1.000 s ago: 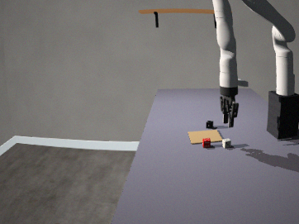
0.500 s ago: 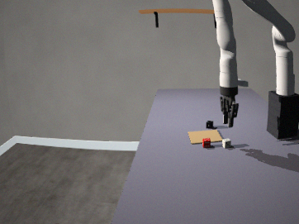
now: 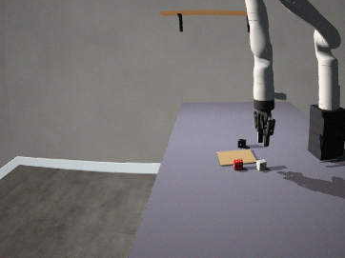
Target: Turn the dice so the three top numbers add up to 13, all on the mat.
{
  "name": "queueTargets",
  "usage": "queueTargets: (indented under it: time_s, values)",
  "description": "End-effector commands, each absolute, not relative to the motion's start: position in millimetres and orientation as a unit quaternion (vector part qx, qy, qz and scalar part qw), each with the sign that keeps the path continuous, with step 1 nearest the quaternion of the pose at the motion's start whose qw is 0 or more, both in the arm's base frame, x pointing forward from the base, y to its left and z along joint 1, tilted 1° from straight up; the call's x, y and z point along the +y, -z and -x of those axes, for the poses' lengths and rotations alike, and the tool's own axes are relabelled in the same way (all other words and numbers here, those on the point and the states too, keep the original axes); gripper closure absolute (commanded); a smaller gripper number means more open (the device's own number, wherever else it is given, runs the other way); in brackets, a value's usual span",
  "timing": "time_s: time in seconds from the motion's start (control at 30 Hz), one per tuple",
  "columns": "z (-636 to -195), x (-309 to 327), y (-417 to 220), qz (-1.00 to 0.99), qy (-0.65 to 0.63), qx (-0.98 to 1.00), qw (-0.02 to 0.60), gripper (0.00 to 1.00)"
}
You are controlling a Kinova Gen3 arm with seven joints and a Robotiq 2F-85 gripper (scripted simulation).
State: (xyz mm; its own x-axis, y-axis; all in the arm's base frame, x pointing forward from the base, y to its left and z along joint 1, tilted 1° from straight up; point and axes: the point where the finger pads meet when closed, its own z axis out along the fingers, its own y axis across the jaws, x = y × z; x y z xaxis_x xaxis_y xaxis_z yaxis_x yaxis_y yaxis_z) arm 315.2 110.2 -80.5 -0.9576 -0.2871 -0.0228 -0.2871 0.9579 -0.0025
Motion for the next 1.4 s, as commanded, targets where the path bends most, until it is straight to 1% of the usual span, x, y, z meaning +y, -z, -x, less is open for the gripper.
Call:
queueTargets:
  time_s: [0.0, 0.43, 1.37]
  values:
    - [-315.5, 110.3, 80.6, 0.145, -0.001, 0.989, 0.012, 0.54]
    - [-315.7, 110.3, 87.6, 0.145, -0.001, 0.989, 0.012, 0.54]
    - [-316.6, 110.4, 122.9, 0.145, -0.001, 0.989, 0.012, 0.54]
